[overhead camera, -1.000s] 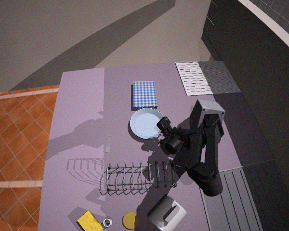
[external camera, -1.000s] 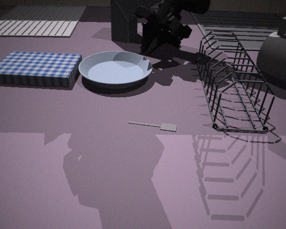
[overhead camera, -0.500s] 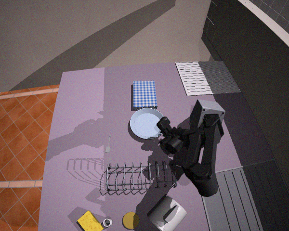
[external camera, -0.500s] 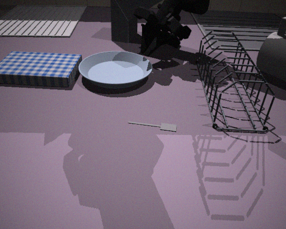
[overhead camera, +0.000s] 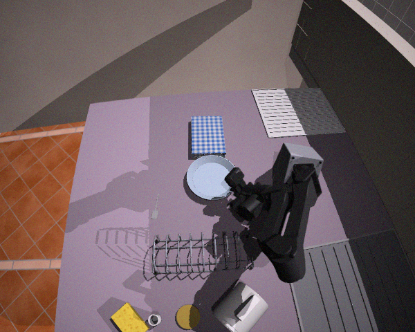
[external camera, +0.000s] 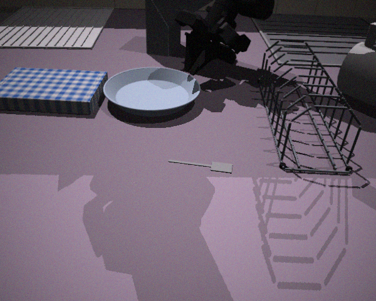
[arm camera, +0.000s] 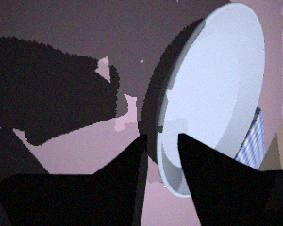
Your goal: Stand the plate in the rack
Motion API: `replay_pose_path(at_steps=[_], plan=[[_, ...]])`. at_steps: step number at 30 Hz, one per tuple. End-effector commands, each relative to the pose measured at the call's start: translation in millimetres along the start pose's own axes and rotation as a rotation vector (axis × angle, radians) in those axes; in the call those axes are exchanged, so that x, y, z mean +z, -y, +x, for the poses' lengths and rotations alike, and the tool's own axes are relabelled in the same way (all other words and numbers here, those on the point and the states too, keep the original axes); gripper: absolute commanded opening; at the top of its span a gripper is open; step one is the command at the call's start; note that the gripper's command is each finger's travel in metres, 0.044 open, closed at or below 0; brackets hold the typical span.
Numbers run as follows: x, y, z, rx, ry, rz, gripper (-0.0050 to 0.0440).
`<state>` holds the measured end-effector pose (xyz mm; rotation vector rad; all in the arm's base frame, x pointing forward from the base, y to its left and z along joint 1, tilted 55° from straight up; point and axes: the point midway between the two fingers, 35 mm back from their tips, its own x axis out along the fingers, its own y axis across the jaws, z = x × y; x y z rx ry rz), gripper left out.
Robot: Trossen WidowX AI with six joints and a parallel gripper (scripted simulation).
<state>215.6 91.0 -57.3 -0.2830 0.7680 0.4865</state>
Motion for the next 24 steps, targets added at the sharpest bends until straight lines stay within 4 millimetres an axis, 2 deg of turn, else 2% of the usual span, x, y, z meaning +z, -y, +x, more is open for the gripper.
replay_pose_path(at_steps=[1,24], plan=[[-2.5,-0.4,0.5,-0.001,-0.005,0.005,0.0099],[-2.7,-0.3,4.3,-0.008,0.014,0.006,0.0099]])
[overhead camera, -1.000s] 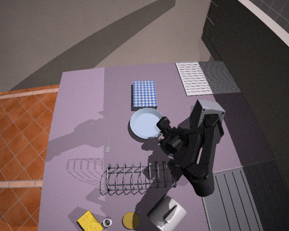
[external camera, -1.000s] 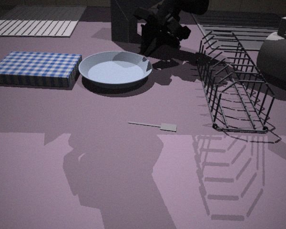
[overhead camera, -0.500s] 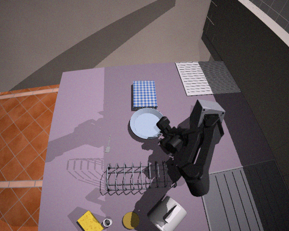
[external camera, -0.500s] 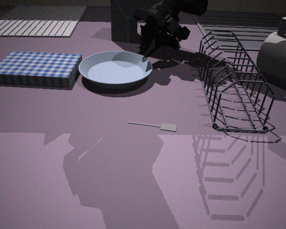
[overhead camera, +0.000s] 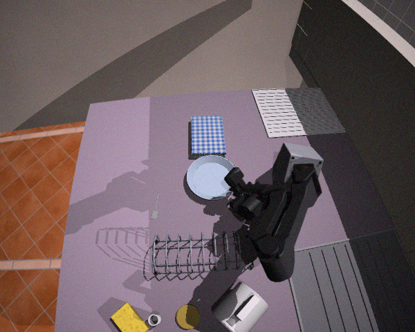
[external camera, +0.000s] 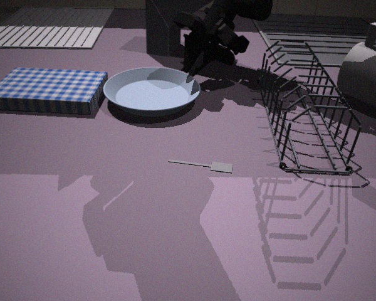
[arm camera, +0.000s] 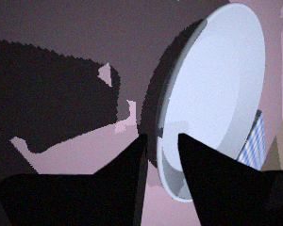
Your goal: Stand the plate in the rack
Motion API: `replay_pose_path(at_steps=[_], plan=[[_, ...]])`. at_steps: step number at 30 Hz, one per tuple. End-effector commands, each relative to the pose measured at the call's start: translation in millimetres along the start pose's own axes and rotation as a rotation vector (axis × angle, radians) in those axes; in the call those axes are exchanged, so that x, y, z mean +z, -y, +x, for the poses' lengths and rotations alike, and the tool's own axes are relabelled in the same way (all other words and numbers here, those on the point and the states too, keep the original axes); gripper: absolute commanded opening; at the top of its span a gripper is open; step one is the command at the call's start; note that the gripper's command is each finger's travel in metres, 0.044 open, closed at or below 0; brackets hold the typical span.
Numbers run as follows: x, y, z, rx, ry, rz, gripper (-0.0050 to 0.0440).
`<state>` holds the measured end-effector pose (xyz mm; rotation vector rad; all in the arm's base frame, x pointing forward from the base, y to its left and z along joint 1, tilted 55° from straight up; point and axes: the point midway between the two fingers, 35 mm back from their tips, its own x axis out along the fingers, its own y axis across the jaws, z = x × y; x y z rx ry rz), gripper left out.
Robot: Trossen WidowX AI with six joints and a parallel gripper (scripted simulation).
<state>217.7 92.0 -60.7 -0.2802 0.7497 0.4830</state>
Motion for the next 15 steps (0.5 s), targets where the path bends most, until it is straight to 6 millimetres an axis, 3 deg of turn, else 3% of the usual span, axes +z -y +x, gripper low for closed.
replay_pose_path(at_steps=[1,15], plan=[[-1.9,-0.2,0.3,-0.004,-0.003,0.007,0.0099],[-0.4,0.3,2.2,-0.02,0.005,0.016,0.0099]])
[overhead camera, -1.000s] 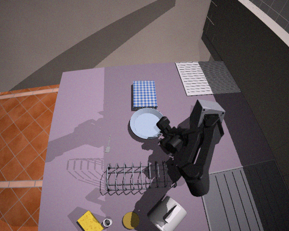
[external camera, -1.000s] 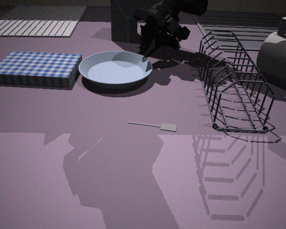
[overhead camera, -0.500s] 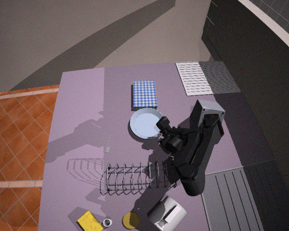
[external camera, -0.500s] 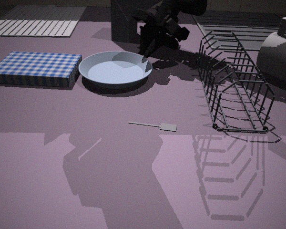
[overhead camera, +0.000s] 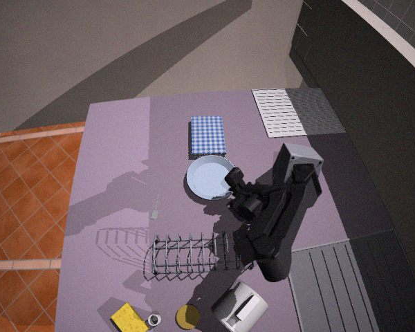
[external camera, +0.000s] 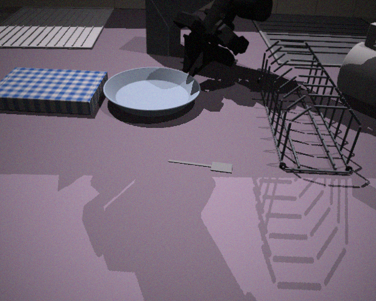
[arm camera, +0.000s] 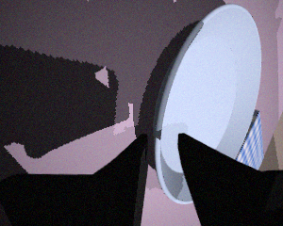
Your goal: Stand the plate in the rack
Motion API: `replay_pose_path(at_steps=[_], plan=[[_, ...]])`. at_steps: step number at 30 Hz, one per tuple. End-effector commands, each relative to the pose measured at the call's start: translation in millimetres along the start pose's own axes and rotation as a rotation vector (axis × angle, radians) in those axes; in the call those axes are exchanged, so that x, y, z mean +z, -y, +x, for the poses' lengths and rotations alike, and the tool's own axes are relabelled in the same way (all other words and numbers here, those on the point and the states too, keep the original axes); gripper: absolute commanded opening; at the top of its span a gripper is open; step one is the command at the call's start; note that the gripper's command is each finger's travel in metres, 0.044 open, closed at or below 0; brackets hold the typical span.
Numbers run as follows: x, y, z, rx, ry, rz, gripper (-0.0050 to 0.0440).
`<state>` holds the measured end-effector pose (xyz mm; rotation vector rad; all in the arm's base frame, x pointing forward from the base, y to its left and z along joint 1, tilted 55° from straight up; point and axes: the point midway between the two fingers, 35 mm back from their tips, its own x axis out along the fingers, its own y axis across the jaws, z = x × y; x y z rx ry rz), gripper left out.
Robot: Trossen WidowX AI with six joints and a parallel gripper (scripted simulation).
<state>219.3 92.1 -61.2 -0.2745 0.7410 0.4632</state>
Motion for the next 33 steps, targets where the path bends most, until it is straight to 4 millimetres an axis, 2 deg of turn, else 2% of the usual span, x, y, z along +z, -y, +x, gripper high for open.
replay_pose_path(at_steps=[1,33], plan=[[-0.9,-0.4,0.9,-0.004,-0.002,0.006,0.0099],[-0.5,-0.6,6.4,-0.01,0.001,0.009,0.0099]])
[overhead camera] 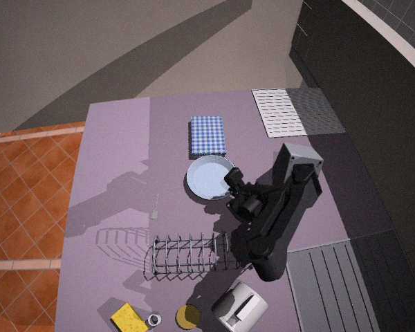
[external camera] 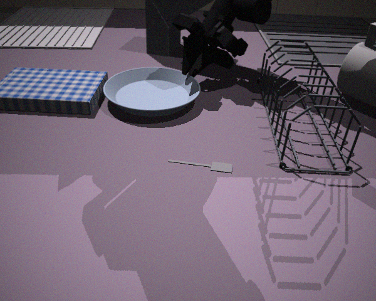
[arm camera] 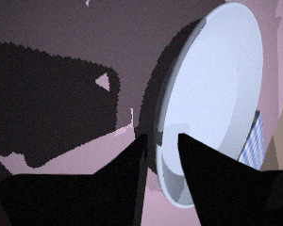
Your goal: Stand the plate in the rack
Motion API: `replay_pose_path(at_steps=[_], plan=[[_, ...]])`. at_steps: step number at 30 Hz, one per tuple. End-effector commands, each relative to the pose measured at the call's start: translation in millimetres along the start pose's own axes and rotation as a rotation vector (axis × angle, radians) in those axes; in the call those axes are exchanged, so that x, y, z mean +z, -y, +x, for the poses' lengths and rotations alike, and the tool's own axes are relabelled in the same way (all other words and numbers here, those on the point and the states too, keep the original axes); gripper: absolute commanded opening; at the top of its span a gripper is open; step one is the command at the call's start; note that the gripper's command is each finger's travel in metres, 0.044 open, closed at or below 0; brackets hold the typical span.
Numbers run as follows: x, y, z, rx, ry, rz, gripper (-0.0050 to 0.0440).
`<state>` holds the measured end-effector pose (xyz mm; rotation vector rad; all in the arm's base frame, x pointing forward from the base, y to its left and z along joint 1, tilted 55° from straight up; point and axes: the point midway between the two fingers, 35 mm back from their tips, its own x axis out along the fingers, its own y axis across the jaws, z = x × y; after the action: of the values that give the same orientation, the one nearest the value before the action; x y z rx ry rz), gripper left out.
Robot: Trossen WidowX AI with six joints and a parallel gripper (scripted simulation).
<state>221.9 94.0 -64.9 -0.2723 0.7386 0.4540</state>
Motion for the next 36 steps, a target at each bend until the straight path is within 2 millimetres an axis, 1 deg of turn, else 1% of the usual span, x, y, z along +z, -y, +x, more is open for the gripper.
replay_pose_path(at_steps=[1,36], plan=[[-0.2,0.0,1.7,-0.002,-0.001,0.004,0.0099],[-1.0,-0.9,7.8,-0.002,-0.001,0.004,0.0099]])
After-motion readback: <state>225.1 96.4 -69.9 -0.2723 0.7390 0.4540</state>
